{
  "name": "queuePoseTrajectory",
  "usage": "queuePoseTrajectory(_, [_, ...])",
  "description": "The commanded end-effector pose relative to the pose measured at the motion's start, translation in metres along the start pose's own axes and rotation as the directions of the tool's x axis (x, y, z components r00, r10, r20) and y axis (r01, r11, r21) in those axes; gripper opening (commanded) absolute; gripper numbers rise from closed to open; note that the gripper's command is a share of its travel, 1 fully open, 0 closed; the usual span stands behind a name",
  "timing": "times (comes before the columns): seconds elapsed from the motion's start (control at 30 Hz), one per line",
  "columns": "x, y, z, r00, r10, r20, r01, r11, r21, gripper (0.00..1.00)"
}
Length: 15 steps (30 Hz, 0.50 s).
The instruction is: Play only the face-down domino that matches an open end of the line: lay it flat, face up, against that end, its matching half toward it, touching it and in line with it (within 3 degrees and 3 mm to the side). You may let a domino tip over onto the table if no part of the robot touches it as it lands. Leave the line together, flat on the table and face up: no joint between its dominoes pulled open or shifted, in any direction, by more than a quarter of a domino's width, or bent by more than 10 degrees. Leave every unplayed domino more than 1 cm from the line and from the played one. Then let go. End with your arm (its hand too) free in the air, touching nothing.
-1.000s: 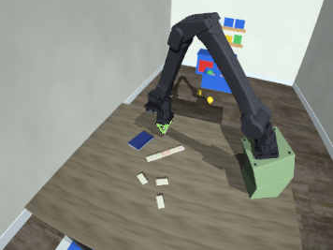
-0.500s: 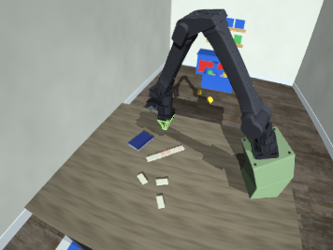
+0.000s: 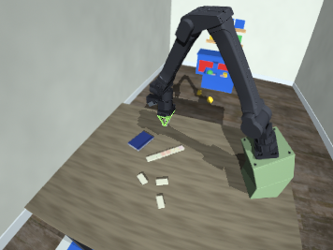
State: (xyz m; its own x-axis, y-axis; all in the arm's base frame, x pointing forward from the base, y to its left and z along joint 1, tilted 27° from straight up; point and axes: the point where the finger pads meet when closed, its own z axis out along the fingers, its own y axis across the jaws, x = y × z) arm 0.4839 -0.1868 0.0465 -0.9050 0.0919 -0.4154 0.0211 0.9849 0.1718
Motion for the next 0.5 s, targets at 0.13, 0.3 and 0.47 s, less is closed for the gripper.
queuePoseTrajectory(0.13, [-0.011, -0.008, -0.036, 0.999, -0.022, 0.050, 0.020, 0.999, 0.025, 0.49])
queuePoseTrajectory(0.3, [-0.018, -0.011, -0.021, 0.998, 0.065, 0.027, -0.065, 0.998, 0.012, 0.49])
queuePoseTrajectory(0.47, [-0.052, -0.031, -0.030, 0.970, 0.240, 0.046, -0.240, 0.971, 0.013, 0.49])
